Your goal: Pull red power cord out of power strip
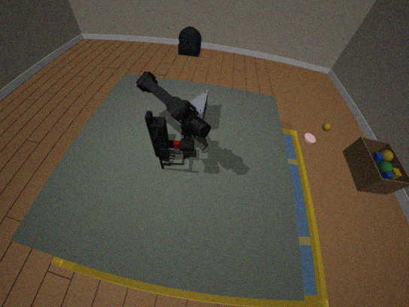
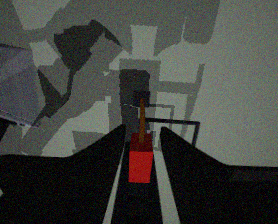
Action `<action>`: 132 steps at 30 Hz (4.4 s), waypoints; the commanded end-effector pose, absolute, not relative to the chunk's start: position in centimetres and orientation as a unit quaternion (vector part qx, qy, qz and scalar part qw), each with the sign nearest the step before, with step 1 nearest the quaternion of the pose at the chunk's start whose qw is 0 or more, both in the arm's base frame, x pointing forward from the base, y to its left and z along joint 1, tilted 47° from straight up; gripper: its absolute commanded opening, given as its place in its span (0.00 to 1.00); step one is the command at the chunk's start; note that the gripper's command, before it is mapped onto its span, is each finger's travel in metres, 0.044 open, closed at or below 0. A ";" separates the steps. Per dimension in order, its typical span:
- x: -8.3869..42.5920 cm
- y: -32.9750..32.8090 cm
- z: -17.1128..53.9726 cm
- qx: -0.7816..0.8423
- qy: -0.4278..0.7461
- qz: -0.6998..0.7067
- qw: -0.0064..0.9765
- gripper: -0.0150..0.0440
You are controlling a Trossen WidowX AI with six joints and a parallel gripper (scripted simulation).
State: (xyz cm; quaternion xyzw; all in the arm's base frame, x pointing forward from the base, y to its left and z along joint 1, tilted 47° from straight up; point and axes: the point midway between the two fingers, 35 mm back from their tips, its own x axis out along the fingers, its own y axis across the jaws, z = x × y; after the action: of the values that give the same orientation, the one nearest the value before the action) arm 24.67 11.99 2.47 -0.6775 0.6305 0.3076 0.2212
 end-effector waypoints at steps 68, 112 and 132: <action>25.0 10.8 2.5 -0.678 0.630 0.308 0.220 0.25; 24.8 11.8 2.8 -0.679 0.629 0.307 0.220 0.53; 25.1 9.6 5.0 -0.679 0.630 0.307 0.219 0.53</action>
State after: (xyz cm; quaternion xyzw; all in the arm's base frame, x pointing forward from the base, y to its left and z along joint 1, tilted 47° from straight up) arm 25.09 10.00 4.45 -0.6775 0.6314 0.3072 0.2191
